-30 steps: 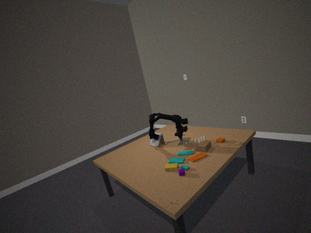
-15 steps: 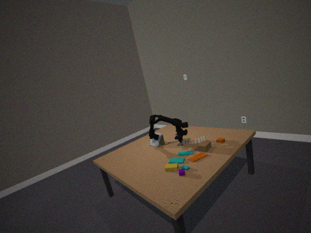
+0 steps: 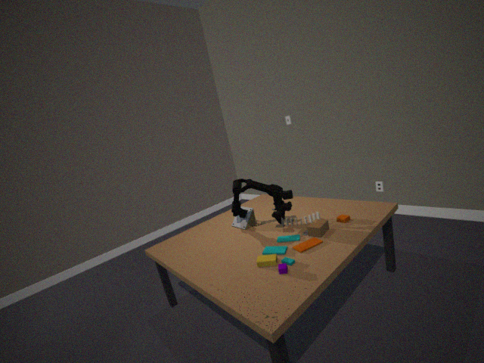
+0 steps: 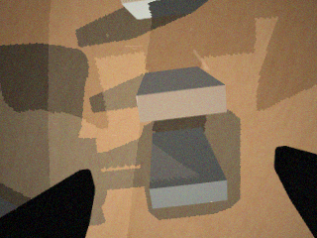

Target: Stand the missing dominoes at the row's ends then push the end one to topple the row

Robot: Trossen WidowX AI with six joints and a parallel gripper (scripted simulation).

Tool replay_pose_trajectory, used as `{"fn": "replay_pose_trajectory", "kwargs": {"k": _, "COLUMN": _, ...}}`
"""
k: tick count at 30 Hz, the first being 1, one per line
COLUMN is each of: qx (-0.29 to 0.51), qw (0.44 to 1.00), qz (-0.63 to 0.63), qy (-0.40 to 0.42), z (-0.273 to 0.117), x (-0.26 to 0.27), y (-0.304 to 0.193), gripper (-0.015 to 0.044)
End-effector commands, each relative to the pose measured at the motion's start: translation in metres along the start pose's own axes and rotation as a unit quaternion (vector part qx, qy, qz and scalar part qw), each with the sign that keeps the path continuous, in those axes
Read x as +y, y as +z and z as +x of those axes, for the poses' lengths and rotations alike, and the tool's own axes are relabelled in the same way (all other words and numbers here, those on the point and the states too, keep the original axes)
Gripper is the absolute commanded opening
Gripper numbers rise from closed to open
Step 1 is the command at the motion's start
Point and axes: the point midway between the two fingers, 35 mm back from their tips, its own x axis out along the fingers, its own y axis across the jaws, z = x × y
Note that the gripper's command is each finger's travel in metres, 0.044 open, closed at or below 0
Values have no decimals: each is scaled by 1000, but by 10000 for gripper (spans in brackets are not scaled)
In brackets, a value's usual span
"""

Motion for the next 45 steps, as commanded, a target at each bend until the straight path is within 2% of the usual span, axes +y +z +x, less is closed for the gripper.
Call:
{"fn": "replay_pose_trajectory", "kwargs": {"k": 1, "qx": 0, "qw": 1000, "qz": -3, "qy": -2, "z": 1, "x": 0, "y": 0, "gripper": 440}}
{"fn": "replay_pose_trajectory", "kwargs": {"k": 4, "qx": -1, "qw": 1000, "qz": -3, "qy": -1, "z": -9, "x": 0, "y": 2, "gripper": 440}}
{"fn": "replay_pose_trajectory", "kwargs": {"k": 11, "qx": -1, "qw": 1000, "qz": -1, "qy": 3, "z": -120, "x": 1, "y": 3, "gripper": 440}}
{"fn": "replay_pose_trajectory", "kwargs": {"k": 17, "qx": 0, "qw": 1000, "qz": -1, "qy": 2, "z": -131, "x": 1, "y": 0, "gripper": 440}}
{"fn": "replay_pose_trajectory", "kwargs": {"k": 19, "qx": -1, "qw": 999, "qz": -33, "qy": 3, "z": -126, "x": 11, "y": 0, "gripper": 440}}
{"fn": "replay_pose_trajectory", "kwargs": {"k": 22, "qx": -5, "qw": 985, "qz": -173, "qy": 5, "z": -105, "x": 53, "y": -5, "gripper": 440}}
{"fn": "replay_pose_trajectory", "kwargs": {"k": 26, "qx": -5, "qw": 928, "qz": -373, "qy": 4, "z": -70, "x": 106, "y": -18, "gripper": 440}}
{"fn": "replay_pose_trajectory", "kwargs": {"k": 28, "qx": -3, "qw": 901, "qz": -435, "qy": 2, "z": -59, "x": 121, "y": -24, "gripper": 440}}
{"fn": "replay_pose_trajectory", "kwargs": {"k": 36, "qx": -3, "qw": 897, "qz": -442, "qy": 2, "z": -55, "x": 123, "y": -24, "gripper": 440}}
{"fn": "replay_pose_trajectory", "kwargs": {"k": 42, "qx": -2, "qw": 897, "qz": -442, "qy": 1, "z": 2, "x": 123, "y": -24, "gripper": 440}}
{"fn": "replay_pose_trajectory", "kwargs": {"k": 45, "qx": -2, "qw": 897, "qz": -442, "qy": 1, "z": 8, "x": 122, "y": -24, "gripper": 440}}
